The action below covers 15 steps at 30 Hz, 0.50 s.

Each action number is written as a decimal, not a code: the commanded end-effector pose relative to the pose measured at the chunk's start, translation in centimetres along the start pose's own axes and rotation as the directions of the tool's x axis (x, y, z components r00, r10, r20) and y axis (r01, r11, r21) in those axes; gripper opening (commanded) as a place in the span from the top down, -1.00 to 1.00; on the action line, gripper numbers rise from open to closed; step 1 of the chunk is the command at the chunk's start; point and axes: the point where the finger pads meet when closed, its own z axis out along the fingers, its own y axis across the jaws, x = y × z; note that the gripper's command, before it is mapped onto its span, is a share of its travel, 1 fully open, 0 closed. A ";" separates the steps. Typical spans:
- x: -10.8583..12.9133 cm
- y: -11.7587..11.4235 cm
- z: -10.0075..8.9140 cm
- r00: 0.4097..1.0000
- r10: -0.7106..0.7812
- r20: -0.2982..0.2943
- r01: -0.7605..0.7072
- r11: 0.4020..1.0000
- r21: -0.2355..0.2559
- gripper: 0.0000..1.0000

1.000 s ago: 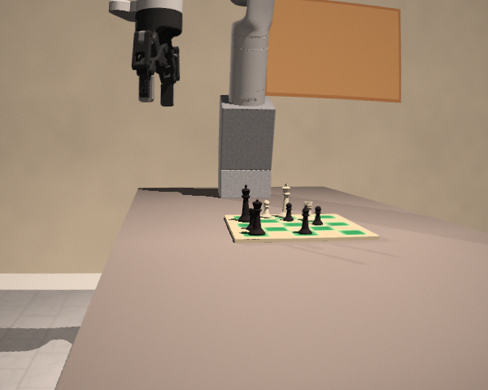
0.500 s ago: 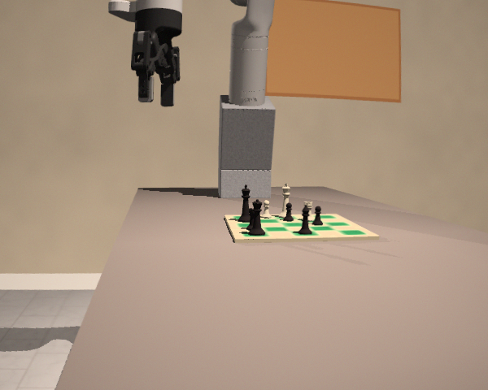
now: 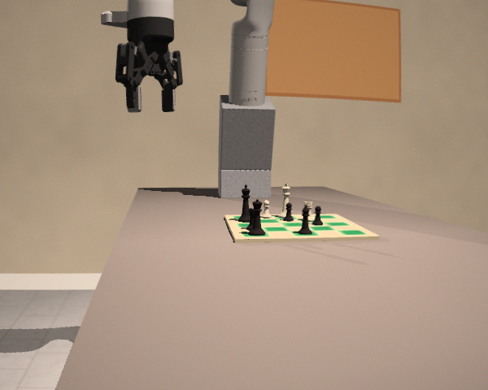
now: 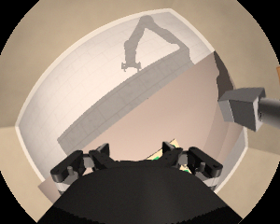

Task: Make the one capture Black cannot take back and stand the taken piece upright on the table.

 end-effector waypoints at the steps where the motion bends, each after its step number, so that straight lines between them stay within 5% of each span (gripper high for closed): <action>1: 0.4 0.0 0.9 0.997 0.078 0.003 -0.078 0.997 -0.027 -1.00; 6: 1.3 0.3 2.3 0.954 0.301 -0.004 -0.300 0.950 -0.088 -1.00; 10: 1.8 0.7 3.7 0.867 0.497 -0.028 -0.496 0.856 -0.145 -1.00; 12: 1.8 0.7 3.7 0.867 0.497 -0.028 -0.496 0.856 -0.145 -1.00; 15: 2.2 0.9 4.8 0.766 0.640 -0.060 -0.638 0.747 -0.188 -1.00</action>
